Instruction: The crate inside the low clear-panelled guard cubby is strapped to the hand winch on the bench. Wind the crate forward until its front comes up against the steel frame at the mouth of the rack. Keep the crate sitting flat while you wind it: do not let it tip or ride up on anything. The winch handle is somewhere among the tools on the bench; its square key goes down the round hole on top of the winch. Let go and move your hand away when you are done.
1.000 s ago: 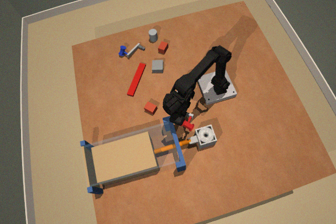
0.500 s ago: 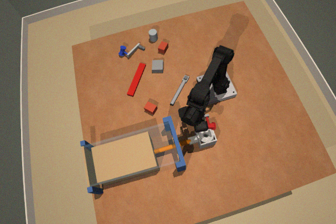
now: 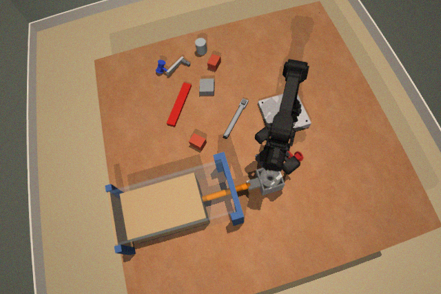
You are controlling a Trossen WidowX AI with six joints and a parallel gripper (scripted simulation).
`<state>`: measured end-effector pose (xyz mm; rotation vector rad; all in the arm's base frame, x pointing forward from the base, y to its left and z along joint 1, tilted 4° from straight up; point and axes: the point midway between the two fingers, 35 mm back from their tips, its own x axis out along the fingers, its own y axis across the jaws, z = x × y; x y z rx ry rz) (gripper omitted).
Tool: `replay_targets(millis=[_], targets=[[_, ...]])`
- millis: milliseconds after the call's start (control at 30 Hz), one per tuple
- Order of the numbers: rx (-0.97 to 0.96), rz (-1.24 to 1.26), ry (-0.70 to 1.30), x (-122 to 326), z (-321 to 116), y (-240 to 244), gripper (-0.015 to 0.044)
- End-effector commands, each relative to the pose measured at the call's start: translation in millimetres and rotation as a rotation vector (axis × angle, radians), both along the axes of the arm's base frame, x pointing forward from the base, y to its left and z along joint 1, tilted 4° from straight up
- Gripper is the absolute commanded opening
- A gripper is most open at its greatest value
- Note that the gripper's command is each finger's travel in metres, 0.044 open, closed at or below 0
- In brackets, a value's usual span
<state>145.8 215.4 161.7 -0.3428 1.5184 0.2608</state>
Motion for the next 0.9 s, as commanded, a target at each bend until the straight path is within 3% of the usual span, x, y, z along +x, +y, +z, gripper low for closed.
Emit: replay_targets(millis=[0,867], targets=[[-0.003,0.051,0.004,-5.7,0.1,0.8,0.0],[0.334,0.031,0.151,-2.2,0.1,0.6,0.0]])
